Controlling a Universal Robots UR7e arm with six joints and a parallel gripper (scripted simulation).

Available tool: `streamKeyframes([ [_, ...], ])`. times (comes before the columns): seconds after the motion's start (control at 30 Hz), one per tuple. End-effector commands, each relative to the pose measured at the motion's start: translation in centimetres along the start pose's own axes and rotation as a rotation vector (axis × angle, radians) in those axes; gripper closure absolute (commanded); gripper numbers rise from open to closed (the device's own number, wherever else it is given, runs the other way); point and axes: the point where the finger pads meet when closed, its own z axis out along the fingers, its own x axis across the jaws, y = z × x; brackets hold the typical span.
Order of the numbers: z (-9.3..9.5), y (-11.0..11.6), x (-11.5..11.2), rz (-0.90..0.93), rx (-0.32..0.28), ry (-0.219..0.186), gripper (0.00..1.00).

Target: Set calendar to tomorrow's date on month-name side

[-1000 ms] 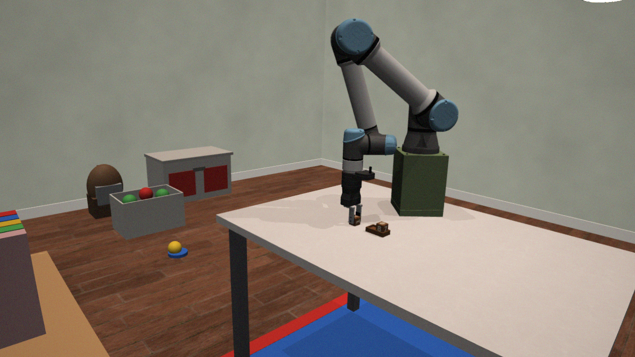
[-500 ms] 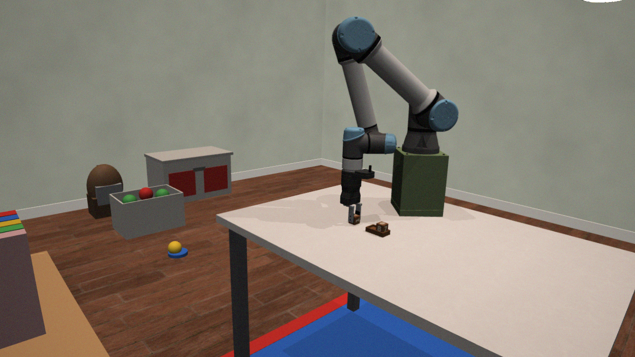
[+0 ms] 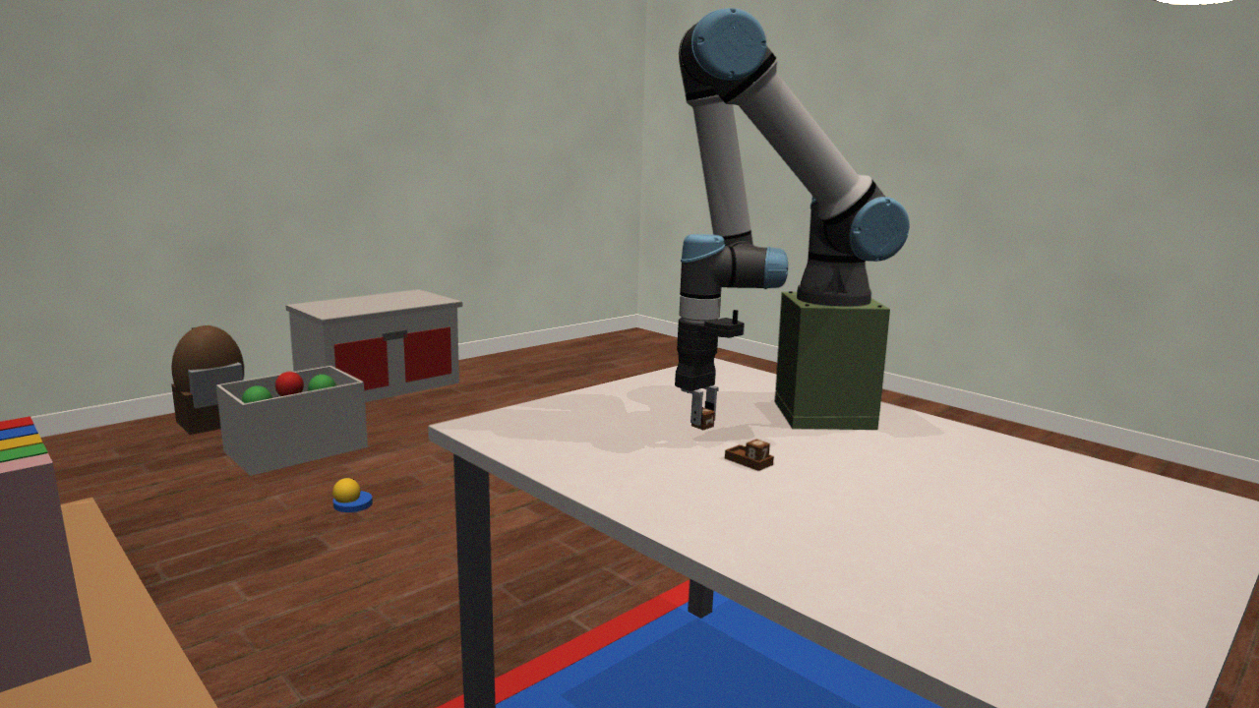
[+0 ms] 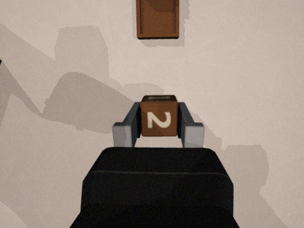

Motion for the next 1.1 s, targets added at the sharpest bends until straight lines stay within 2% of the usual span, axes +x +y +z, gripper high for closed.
streamKeyframes([
  [0.0, -1.7, -0.2, -0.2, -0.002, 0.005, -0.007, 0.4],
  [0.37, -4.9, -0.2, -0.2, -0.002, 0.005, -0.007, 0.4],
  [0.73, -6.2, -0.2, -0.1, -0.002, 0.004, -0.007, 0.4],
  [1.07, -6.3, -0.2, -0.1, -0.001, 0.004, -0.006, 0.4],
])
